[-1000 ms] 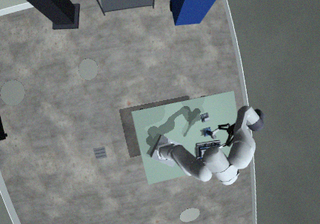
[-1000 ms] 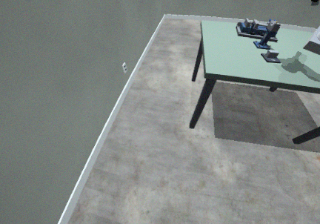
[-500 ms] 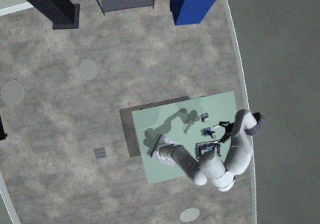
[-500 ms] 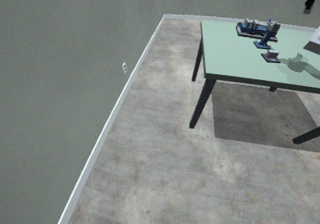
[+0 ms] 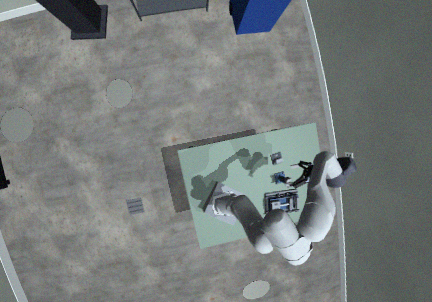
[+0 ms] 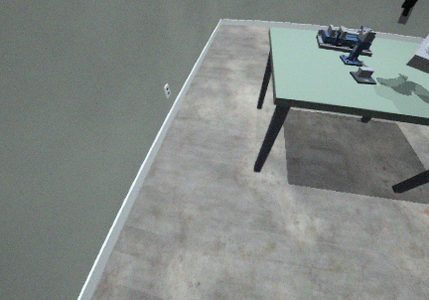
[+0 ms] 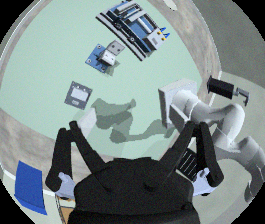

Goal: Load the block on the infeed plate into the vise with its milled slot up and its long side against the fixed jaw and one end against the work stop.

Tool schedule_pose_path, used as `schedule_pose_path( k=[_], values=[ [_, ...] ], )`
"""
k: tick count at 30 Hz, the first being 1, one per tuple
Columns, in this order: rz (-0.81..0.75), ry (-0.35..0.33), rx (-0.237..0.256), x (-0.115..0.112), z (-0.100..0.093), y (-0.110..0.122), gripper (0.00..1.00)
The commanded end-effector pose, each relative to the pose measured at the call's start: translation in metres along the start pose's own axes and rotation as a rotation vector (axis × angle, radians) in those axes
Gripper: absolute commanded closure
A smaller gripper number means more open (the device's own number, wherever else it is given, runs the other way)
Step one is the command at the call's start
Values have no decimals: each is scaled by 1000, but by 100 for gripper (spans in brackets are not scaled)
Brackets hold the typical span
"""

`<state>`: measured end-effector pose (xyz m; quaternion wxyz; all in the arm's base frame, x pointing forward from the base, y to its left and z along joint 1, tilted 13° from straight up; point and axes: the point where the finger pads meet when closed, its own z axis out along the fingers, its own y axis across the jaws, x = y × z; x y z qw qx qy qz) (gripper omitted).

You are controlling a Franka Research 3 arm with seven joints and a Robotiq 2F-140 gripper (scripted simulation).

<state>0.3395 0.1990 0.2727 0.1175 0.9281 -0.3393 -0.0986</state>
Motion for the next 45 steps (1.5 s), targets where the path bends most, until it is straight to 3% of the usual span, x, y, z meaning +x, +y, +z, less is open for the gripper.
schedule_pose_path(
  k=[1, 12, 14, 15, 29, 45],
  values=[
    [140, 11, 102, 0, -3, -22, 0],
    [299, -20, 262, -4, -7, -47, 0],
    [299, -20, 262, -4, -7, -47, 0],
    [338, -30, 300, -4, -9, -53, 0],
    [550, -98, 494, -2, -24, -76, 0],
    [568, -105, 509, -1, -25, -77, 0]
  ],
)
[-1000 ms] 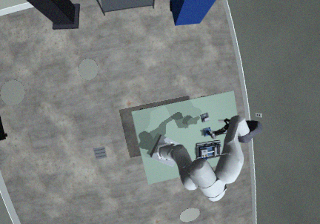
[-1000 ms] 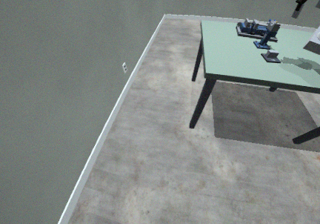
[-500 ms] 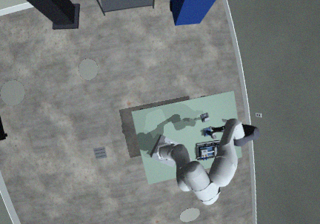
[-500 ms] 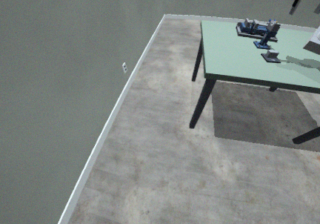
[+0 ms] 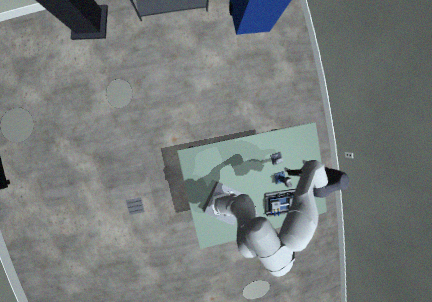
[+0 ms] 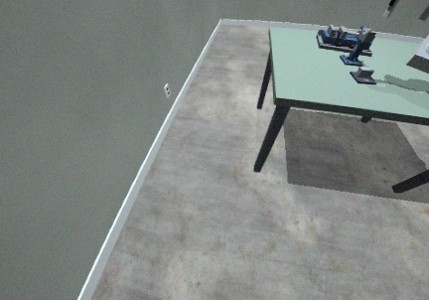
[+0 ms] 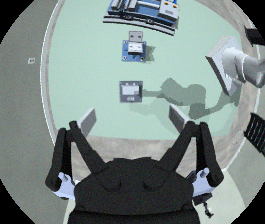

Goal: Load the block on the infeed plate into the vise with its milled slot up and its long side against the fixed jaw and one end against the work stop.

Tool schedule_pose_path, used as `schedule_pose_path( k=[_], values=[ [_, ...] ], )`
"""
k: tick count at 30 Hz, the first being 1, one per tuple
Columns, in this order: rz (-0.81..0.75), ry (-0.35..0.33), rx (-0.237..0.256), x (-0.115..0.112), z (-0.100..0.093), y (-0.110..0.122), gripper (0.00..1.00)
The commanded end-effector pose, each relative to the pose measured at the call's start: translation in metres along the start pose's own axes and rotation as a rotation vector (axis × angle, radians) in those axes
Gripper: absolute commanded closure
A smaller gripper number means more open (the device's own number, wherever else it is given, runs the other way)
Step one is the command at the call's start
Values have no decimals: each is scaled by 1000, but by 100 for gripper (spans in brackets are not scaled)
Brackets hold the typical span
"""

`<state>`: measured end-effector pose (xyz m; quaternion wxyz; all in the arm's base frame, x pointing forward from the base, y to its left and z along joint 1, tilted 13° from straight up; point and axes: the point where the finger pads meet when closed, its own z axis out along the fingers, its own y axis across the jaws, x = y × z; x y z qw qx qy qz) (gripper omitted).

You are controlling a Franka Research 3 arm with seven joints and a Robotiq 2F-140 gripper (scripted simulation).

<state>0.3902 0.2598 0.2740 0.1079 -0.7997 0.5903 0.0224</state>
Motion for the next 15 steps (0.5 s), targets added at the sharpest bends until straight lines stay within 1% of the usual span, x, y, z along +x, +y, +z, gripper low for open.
schedule_pose_path(
  k=[1, 9, 10, 15],
  values=[
    [29, -2, 9, 0, 0, -2, 0],
    [29, -2, 9, 0, 0, -2, 0],
    [29, -2, 9, 0, 0, -2, 49],
    [29, -2, 9, 0, 0, -2, 49]
  ],
)
